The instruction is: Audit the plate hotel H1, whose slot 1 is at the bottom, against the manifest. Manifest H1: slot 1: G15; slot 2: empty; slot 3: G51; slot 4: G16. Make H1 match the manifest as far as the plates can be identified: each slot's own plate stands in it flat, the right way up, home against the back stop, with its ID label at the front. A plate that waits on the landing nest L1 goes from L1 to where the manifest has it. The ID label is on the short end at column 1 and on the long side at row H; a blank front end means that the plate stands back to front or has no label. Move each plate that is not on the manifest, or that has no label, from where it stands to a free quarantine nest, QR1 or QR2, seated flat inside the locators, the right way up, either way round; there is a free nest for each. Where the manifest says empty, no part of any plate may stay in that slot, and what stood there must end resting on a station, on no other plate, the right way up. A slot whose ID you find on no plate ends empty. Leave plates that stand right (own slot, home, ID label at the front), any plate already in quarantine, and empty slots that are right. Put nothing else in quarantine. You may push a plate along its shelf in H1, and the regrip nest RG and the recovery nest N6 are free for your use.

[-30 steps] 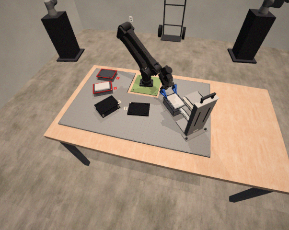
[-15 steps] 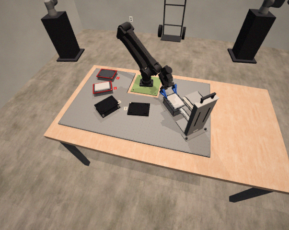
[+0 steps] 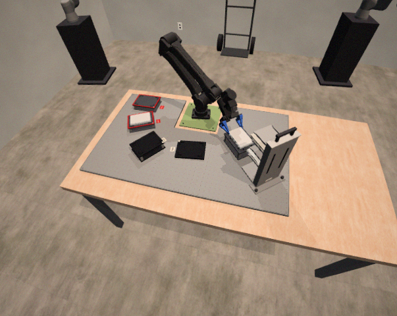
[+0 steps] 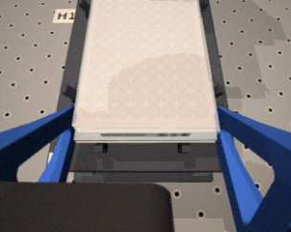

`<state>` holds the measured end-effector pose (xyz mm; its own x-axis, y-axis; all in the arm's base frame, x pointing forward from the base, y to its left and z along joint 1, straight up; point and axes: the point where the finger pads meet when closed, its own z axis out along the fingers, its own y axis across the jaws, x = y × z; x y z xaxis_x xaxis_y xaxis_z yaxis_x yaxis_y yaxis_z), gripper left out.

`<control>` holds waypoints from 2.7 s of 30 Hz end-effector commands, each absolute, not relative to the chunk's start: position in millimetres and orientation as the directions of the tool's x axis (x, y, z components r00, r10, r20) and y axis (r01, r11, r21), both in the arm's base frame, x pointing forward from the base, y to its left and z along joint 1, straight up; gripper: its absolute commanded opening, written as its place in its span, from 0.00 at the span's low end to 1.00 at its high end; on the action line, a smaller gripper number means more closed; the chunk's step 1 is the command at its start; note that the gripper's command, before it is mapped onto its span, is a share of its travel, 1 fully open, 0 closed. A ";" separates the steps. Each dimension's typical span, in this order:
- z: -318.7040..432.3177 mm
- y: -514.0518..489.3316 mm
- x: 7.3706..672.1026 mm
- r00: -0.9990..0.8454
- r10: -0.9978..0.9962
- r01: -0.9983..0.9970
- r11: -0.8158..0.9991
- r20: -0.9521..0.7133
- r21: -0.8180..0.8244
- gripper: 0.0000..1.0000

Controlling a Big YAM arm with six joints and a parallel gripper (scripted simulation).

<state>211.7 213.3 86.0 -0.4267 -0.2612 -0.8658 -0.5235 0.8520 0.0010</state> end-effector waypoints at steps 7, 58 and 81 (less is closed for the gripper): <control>132.3 234.9 221.3 -0.391 -0.206 -0.530 0.847 -0.897 0.036 0.86; 189.0 230.3 218.1 -0.388 -0.201 -0.531 0.847 -0.899 0.040 0.86; 209.7 229.9 217.9 -0.391 -0.206 -0.530 0.847 -0.897 0.037 0.86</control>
<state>210.2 210.9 155.0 -0.4362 -0.2767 -0.8562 -0.5231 0.8522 -0.0089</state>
